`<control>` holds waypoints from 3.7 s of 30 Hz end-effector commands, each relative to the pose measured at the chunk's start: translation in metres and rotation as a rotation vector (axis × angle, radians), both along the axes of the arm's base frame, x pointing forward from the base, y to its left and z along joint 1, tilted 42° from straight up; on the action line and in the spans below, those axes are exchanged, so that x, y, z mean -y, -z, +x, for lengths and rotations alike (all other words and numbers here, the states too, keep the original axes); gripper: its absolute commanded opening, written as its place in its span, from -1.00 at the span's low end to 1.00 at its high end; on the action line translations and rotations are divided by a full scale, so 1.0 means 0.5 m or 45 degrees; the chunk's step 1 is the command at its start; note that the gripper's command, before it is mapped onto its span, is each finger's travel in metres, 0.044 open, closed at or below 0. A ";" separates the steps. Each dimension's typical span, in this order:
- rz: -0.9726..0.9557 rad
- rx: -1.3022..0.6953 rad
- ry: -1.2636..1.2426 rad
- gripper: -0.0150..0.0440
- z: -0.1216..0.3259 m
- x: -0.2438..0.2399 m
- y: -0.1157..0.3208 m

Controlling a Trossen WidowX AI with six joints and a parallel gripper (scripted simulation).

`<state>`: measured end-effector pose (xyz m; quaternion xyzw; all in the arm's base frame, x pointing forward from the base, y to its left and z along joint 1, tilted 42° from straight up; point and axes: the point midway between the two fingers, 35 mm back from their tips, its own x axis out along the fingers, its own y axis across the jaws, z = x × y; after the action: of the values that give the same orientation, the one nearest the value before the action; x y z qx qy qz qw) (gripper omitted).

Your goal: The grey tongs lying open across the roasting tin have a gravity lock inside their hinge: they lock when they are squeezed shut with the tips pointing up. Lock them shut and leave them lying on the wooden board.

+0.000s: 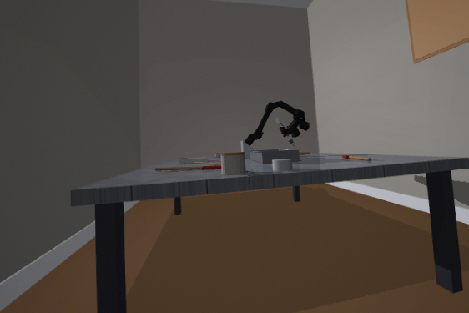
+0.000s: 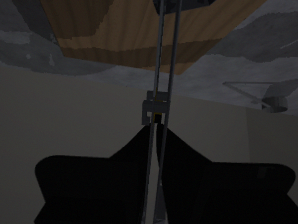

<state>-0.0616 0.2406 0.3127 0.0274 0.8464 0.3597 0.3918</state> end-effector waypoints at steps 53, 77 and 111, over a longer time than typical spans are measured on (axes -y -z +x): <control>-0.156 0.451 0.122 -1.00 -0.030 0.024 0.055; 0.064 0.841 0.528 -1.00 -0.043 0.021 0.034; 0.273 0.863 0.762 -1.00 -0.057 -0.009 0.017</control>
<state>-0.0897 0.2427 0.3089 0.1971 0.5836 0.3044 0.7266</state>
